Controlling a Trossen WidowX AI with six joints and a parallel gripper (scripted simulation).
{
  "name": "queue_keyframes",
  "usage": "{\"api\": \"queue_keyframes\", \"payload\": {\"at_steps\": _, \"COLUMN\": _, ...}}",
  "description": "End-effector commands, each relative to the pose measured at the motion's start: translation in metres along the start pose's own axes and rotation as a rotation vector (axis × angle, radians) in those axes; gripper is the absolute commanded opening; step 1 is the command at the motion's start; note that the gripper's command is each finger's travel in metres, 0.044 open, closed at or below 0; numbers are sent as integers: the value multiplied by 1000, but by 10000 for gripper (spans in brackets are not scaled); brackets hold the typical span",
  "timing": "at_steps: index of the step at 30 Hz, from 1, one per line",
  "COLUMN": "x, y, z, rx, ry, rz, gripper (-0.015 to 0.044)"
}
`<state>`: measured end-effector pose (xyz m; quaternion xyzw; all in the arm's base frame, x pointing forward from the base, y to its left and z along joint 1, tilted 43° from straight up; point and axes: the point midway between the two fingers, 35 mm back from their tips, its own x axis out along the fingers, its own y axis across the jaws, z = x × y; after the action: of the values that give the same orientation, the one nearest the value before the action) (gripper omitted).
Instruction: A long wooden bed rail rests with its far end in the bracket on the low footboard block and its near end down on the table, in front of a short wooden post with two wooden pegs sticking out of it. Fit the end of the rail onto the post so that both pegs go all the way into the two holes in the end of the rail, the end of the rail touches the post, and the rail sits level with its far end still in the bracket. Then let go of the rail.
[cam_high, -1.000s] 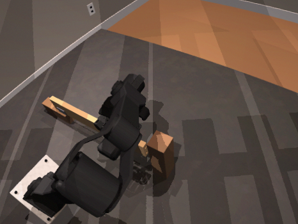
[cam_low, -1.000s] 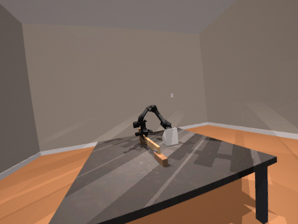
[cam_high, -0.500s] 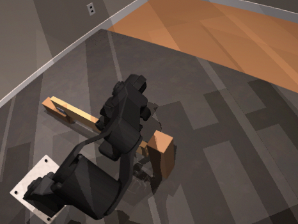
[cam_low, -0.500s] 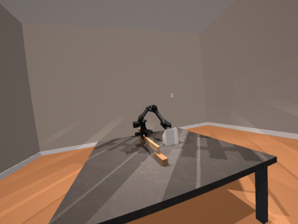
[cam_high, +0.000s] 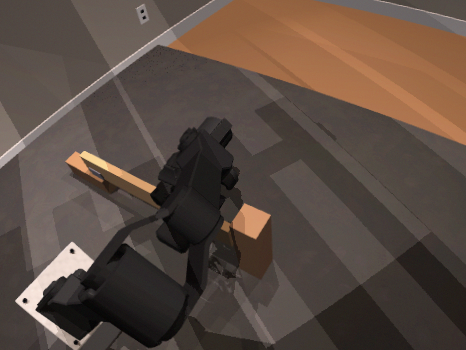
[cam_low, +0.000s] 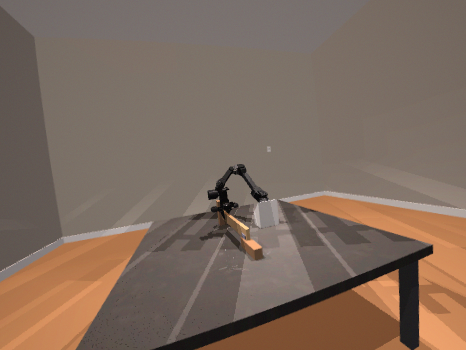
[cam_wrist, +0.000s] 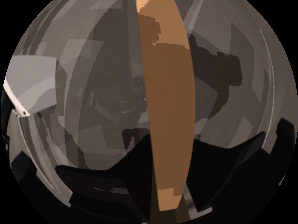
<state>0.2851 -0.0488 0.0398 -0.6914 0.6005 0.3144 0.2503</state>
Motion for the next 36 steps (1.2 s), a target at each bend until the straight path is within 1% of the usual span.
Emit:
{"api": "queue_keyframes", "payload": {"at_steps": 1, "x": -2, "y": -2, "z": -2, "rx": -2, "ry": -1, "rz": -6, "gripper": 0}}
{"api": "queue_keyframes", "payload": {"at_steps": 36, "x": -2, "y": -2, "z": -13, "rx": -2, "ry": -1, "rz": -6, "gripper": 0}}
